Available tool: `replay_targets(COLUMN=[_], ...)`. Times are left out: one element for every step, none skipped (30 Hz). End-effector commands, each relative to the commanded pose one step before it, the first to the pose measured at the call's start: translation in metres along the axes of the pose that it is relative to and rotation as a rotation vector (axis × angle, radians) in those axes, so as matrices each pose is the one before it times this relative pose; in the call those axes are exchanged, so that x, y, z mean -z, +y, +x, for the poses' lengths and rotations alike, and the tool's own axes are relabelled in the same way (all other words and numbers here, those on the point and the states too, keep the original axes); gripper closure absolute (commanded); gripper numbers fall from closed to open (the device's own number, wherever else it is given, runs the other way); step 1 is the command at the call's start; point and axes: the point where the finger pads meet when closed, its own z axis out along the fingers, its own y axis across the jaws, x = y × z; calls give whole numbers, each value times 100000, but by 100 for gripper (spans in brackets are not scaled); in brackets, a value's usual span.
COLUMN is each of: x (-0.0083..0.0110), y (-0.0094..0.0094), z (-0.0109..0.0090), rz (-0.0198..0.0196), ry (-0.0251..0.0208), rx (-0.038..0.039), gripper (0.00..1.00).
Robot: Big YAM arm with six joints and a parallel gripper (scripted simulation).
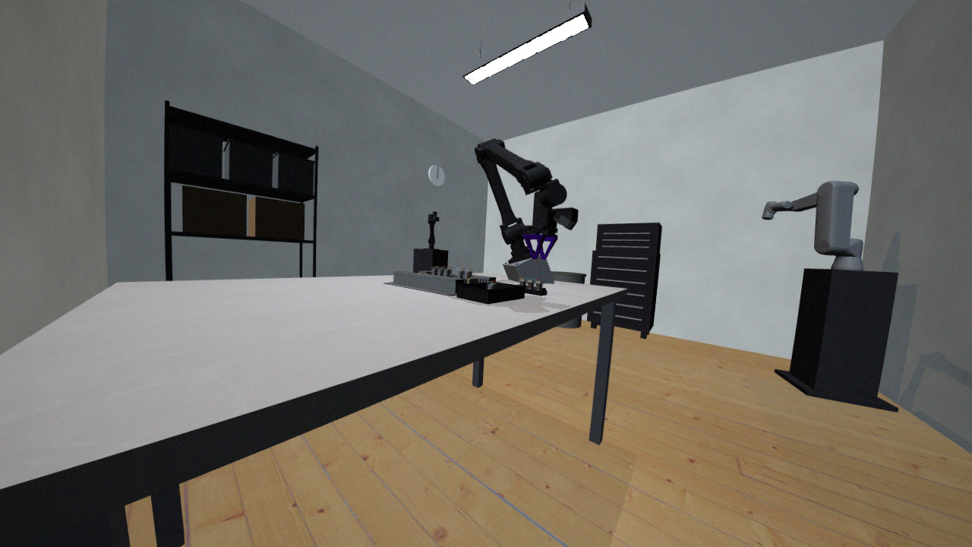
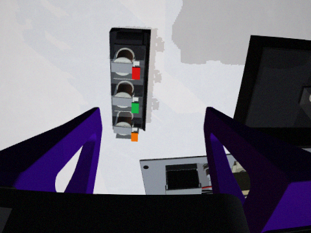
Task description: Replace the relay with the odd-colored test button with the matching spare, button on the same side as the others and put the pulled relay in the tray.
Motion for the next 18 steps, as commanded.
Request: replay_targets(x=[340, -68, -59, -50, -39, 0, 0, 41, 5, -14, -26, -35, -23, -14, -10, -8, -6, -5], y=[1005, 308, 271, 233, 194, 0, 0, -184, -110, -33, 40, 79, 77, 67, 52, 40, 34, 28], z=[-1416, -64, -54, -49, -45, 0, 0, -75, -8, 35, 41, 46, 38, 33, 28, 24, 21, 18], rz=[1660, -38, -30, -26, -17, 0, 0, 177, 90, 24, -31, -64, -69, -70, -60, -51, -43, -37], ry=[-2192, 59, 52, 43, 28, 0, 0, -232, -100, -13, 39, 84, 92, 94, 80, 68, 58, 49], rx=[-4581, -194, -173, -149, -132, 0, 0, -790, -610, -408, -187, -37, 41, 80, 85, 77, 66, 56], gripper=[41, 41, 41, 41, 41, 41, 41, 41, 41, 41, 41, 41, 41, 41, 41, 41, 41, 41])
